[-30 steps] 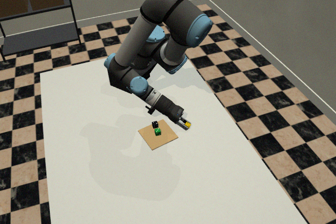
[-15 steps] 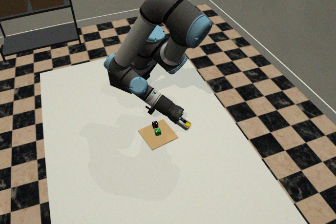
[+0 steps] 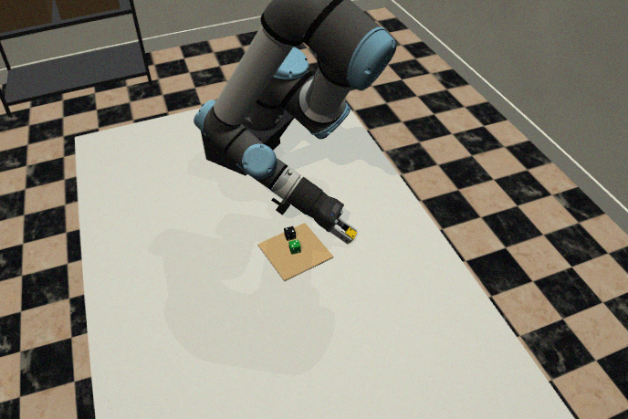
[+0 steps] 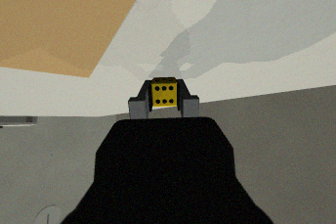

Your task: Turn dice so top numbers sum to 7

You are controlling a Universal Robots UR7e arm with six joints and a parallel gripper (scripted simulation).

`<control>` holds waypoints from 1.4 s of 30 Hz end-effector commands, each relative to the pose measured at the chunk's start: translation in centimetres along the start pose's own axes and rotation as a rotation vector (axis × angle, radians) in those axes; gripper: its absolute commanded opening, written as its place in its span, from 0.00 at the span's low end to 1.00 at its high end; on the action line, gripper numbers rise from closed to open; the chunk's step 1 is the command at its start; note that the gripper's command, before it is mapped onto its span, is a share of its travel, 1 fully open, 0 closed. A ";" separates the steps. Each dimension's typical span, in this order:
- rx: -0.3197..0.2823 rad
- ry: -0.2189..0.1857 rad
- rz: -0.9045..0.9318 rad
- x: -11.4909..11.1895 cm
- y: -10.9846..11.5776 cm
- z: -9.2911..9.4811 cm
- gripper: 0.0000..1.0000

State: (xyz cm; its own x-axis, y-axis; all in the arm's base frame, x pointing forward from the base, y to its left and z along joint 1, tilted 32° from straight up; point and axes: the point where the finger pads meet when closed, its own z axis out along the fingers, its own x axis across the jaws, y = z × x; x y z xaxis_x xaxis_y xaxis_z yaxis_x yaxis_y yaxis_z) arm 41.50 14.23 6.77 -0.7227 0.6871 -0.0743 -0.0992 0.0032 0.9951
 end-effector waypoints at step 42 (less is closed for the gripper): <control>0.000 0.000 0.000 0.0 0.0 0.0 0.79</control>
State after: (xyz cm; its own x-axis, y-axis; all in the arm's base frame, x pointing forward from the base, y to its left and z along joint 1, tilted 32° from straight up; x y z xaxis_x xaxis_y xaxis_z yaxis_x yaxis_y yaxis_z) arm 41.50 14.23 6.77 -0.7227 0.6871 -0.0743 -0.0992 0.0032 0.9951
